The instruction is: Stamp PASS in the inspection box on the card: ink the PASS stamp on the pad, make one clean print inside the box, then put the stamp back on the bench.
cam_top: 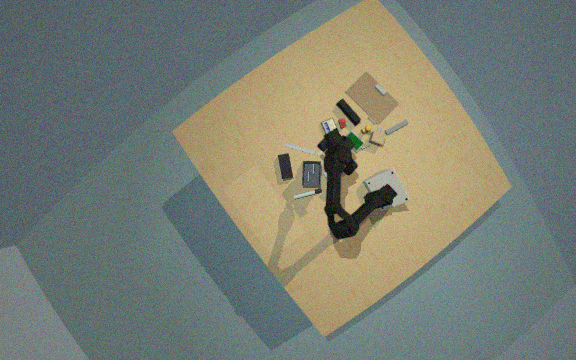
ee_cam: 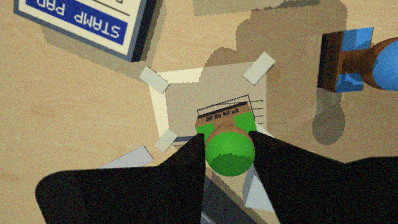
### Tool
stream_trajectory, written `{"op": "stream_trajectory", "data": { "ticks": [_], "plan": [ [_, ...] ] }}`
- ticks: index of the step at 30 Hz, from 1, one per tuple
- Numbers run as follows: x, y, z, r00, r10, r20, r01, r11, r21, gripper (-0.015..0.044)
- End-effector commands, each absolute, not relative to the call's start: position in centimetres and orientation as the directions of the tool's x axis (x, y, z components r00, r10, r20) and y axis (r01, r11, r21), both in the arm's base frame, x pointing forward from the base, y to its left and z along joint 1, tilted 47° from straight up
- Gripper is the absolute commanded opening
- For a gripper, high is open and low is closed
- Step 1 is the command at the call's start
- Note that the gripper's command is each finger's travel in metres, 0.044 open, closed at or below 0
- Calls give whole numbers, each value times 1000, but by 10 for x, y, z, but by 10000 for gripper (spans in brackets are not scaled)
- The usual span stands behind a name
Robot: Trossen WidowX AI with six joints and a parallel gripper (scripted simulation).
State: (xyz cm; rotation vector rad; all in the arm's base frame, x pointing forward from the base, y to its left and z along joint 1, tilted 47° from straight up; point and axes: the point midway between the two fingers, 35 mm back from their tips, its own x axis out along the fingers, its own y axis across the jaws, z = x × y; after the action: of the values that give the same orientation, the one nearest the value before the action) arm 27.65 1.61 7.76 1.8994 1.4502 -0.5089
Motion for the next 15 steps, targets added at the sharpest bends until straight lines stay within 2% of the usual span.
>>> {"op": "stream_trajectory", "data": {
  "ticks": [1,15],
  "plan": [
    [276,19,76,301,685,-664,949,-149,276,0],
    [277,26,70,301,687,-662,949,-149,277,0]
  ]
}}
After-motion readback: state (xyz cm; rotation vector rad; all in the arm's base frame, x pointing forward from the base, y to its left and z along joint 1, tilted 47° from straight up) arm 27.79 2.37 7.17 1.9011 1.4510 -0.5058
